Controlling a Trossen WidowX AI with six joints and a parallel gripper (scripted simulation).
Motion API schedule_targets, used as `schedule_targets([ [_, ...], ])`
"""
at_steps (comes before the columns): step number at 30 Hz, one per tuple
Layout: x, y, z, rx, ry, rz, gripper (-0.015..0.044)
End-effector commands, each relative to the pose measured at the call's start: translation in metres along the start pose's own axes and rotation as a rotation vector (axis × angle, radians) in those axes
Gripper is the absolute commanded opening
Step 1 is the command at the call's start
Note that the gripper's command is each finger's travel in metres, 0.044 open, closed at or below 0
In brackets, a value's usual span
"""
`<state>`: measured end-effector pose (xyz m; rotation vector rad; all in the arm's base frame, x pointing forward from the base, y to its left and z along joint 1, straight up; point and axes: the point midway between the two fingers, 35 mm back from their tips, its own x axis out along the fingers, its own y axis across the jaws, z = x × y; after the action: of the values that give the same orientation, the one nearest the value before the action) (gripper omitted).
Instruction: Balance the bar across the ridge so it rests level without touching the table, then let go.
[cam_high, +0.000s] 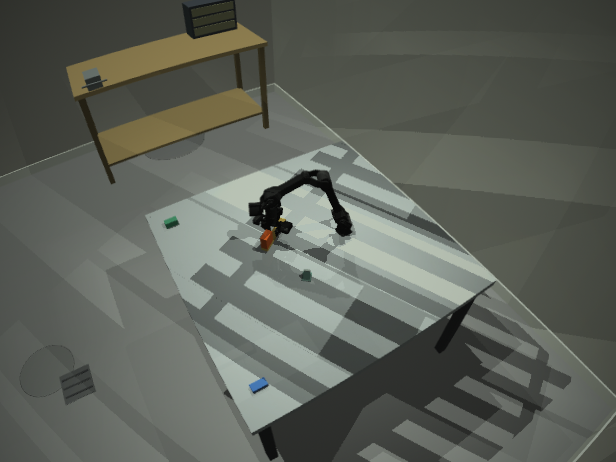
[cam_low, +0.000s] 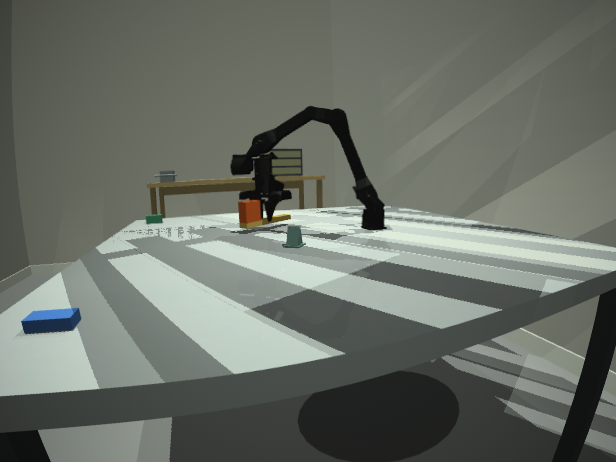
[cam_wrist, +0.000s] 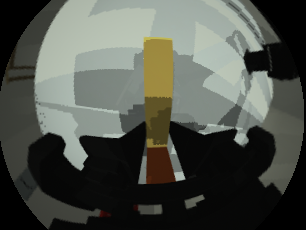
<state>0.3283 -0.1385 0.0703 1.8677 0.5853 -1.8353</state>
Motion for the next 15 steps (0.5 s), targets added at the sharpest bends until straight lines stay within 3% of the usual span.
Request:
schedule_targets([
  [1,-0.011,0.002,-0.001,0.001,0.006,0.007,0.0000],
  [15,-0.047,0.002,-0.001,0.003,0.007,0.006,0.0000],
])
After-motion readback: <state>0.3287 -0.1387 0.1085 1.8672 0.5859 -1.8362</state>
